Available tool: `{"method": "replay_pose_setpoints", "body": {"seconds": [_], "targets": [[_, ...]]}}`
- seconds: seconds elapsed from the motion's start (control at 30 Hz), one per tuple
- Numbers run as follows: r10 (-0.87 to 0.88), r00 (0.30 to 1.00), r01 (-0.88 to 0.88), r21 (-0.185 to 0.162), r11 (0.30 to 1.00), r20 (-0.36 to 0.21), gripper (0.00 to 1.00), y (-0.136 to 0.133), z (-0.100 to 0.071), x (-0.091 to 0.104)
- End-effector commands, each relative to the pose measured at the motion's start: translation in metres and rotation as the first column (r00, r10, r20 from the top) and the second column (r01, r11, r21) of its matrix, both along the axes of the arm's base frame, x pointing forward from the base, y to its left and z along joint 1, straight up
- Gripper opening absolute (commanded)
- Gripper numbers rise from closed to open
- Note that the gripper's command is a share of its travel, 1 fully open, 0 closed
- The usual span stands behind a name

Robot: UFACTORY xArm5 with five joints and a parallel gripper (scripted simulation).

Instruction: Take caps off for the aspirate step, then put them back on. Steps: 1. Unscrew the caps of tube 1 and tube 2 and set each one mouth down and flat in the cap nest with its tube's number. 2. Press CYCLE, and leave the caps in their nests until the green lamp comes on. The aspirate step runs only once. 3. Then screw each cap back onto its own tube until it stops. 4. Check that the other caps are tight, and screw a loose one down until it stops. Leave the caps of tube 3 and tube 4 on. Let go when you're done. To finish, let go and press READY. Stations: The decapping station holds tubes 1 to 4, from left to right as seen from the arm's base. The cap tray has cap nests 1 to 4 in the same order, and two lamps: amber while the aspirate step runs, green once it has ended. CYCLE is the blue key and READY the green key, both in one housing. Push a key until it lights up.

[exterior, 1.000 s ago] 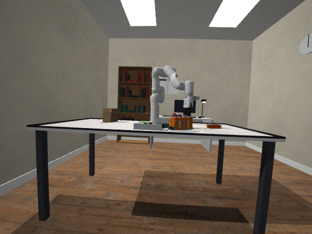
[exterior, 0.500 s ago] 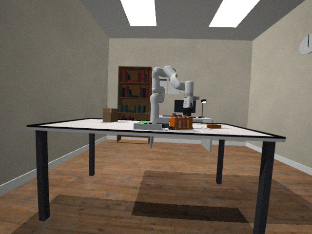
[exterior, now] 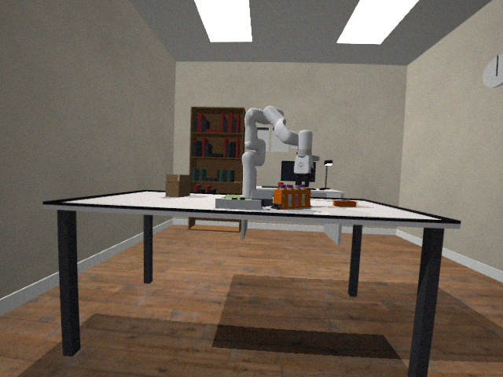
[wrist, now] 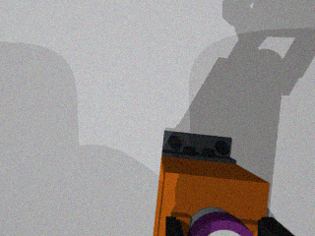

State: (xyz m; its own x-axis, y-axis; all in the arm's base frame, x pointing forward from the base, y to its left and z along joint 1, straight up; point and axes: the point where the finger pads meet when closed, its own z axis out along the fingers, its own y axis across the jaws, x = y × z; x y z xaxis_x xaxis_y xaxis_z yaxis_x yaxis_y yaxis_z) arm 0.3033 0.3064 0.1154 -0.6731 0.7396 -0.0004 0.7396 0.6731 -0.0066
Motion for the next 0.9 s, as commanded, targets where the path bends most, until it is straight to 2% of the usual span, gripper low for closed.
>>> {"method": "replay_pose_setpoints", "body": {"seconds": [0.0,0.1,0.4,0.77,0.8,0.87], "targets": [[0.276,0.961,-0.276,-0.001,0.961,0.005,0.46,0.0009,0.0014,0.0009],[0.309,0.951,-0.309,-0.001,0.951,0.005,0.46,0.0009,0.0014,0.0009],[0.625,0.78,-0.625,-0.001,0.78,0.003,0.46,0.0009,0.0014,0.0009],[0.634,0.774,-0.634,-0.001,0.774,0.003,0.46,0.0009,0.0014,0.0009],[0.634,0.774,-0.634,-0.001,0.774,0.003,0.0,0.0009,0.0014,0.0009],[0.634,0.774,-0.634,-0.001,0.774,0.003,0.0,0.0009,0.0014,0.0009]]}}
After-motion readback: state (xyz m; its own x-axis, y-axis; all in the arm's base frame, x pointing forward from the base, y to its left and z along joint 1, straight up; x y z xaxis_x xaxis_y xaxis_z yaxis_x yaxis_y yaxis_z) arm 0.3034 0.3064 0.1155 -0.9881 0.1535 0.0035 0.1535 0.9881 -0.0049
